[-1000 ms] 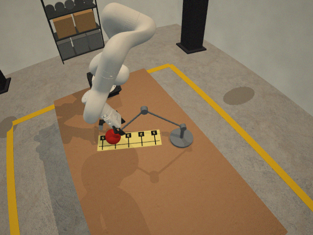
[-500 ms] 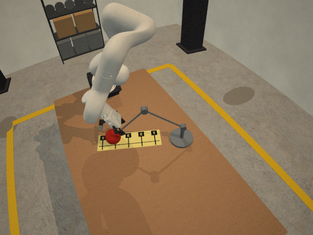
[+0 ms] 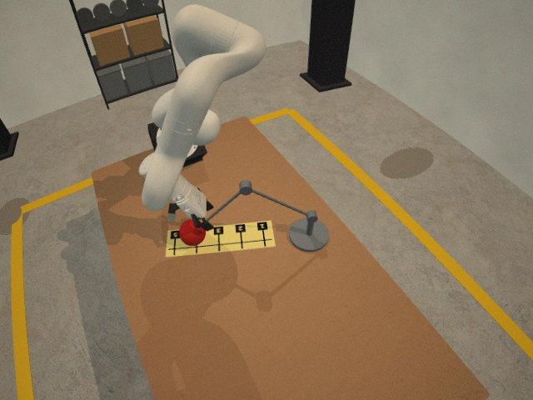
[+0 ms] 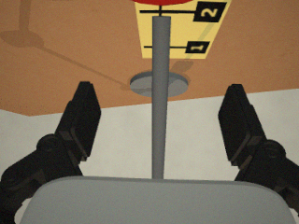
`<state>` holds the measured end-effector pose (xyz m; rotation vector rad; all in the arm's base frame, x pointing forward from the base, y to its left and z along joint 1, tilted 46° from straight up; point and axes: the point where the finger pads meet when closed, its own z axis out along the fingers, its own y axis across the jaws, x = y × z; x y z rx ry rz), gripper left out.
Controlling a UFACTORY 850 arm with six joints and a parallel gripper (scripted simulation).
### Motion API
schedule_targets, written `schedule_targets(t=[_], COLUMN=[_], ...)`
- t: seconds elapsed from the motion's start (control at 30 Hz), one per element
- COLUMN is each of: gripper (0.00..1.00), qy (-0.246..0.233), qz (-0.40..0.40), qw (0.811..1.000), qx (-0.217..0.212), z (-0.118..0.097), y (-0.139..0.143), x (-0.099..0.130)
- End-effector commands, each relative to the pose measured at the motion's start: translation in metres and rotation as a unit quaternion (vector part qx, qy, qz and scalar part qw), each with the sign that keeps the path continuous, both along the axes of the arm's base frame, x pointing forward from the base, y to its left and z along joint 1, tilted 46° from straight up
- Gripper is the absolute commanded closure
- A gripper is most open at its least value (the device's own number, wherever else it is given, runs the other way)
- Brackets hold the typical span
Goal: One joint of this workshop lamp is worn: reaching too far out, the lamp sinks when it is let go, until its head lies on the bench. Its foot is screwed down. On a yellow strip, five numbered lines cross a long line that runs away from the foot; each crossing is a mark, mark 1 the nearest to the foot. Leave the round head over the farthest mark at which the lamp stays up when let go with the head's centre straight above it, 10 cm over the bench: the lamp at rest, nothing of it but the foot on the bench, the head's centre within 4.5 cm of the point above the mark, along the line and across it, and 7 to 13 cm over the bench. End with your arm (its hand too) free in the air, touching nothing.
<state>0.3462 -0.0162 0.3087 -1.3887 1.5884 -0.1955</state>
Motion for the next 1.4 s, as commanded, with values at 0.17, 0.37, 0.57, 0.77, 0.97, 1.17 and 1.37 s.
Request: schedule_targets(t=[0.17,0.37,0.57,0.77,0.97,1.17,1.37], gripper=[0.00,0.00,0.00,0.00,0.00,0.00,0.00], qy=[0.000,0.000,0.000,0.000,0.000,0.000,0.000], qz=[0.000,0.000,0.000,0.000,-0.001,-0.002,-0.002], qw=[1.000,1.000,1.000,1.000,1.000,1.000,1.000], qx=[0.000,0.000,0.000,0.000,-0.001,-0.002,-0.002], z=[0.003,0.016,0.029,0.036,0.046,0.056,0.059], y=[-0.002,-0.014,-0.026,-0.033,-0.042,-0.051,-0.054], x=[-0.003,-0.022,-0.041,-0.052,-0.066,-0.080,-0.085])
